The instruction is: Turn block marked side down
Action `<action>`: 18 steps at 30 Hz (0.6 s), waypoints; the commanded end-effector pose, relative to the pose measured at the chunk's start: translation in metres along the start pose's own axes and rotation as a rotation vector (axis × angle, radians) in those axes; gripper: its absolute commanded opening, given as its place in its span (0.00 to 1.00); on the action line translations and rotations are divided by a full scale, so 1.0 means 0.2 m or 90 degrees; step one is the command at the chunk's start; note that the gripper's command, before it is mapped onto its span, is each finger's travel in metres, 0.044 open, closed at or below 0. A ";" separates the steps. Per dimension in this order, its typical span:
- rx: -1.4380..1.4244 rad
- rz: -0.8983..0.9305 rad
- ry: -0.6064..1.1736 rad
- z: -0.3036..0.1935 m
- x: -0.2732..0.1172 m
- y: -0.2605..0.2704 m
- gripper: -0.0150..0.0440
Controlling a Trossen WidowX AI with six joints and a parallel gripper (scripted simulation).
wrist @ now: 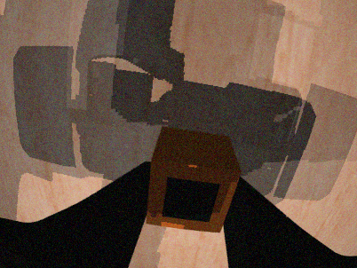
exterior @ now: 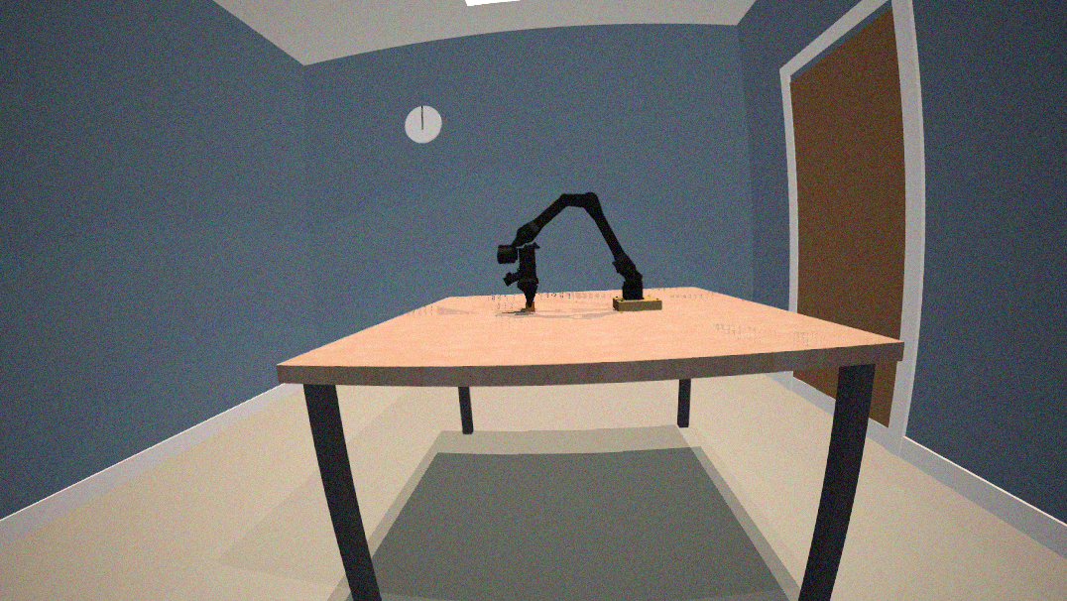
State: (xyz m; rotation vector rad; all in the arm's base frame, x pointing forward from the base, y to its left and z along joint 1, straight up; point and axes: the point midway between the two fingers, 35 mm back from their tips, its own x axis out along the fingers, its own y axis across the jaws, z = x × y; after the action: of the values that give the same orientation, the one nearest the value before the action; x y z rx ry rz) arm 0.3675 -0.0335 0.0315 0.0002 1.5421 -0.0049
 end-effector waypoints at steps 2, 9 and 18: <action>0.000 -0.002 -0.006 0.01 -0.13 0.00 0.25; 0.001 -0.002 -0.013 0.01 -0.13 0.00 0.25; 0.002 -0.001 -0.098 0.02 -0.10 0.00 0.25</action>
State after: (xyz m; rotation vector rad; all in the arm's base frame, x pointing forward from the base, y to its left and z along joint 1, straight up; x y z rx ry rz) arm 0.3716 -0.0349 0.0512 -0.0015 1.4362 -0.0126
